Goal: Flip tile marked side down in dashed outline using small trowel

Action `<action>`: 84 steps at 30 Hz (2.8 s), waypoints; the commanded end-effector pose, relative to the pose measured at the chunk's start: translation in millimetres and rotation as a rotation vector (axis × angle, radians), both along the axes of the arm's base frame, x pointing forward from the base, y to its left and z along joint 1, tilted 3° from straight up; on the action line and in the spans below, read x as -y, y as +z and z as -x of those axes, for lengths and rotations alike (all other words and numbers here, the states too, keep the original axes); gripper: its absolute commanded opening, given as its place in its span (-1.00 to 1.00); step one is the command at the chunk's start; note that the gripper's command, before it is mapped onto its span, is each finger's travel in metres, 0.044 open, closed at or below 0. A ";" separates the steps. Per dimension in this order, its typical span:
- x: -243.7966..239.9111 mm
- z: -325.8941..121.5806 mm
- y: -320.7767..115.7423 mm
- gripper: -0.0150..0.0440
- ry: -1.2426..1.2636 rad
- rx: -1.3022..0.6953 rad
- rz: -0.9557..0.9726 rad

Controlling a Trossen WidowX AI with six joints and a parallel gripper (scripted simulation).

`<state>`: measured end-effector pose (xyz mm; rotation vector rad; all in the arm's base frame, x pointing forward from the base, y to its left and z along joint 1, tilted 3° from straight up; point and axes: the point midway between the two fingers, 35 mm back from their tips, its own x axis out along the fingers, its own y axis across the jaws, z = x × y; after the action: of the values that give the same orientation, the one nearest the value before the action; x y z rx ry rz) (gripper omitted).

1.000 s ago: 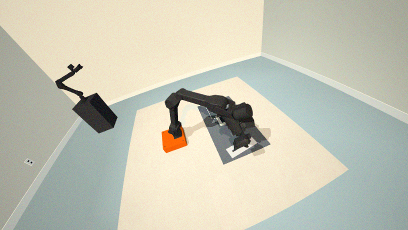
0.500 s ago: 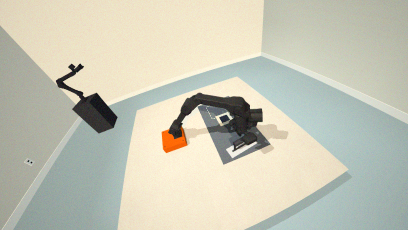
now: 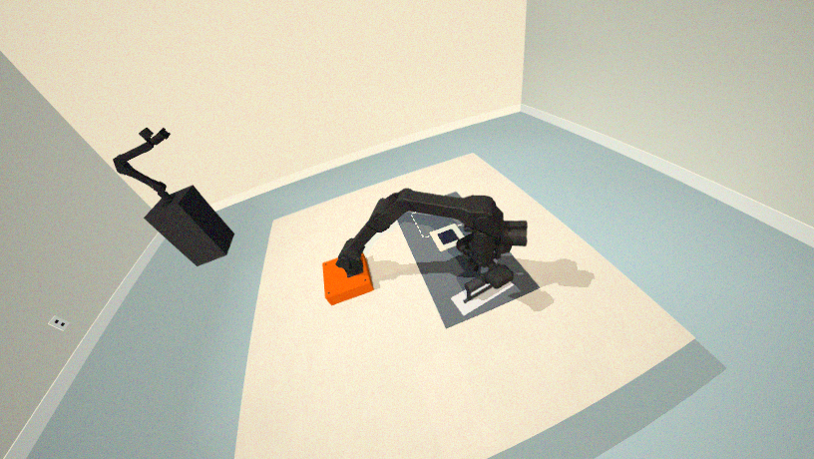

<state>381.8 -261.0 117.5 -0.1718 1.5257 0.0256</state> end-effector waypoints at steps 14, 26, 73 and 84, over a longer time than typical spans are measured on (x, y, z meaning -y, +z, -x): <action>1.8 -2.3 -31.0 0.42 0.005 -0.005 -0.010; 2.5 -2.5 -39.9 0.31 0.005 -0.005 -0.010; 2.5 -2.6 -39.9 -0.05 -0.690 0.055 -0.041; 2.6 -2.6 -39.8 -0.05 -1.005 0.083 -0.055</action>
<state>384.3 -263.3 78.3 0.5556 1.4115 -0.6494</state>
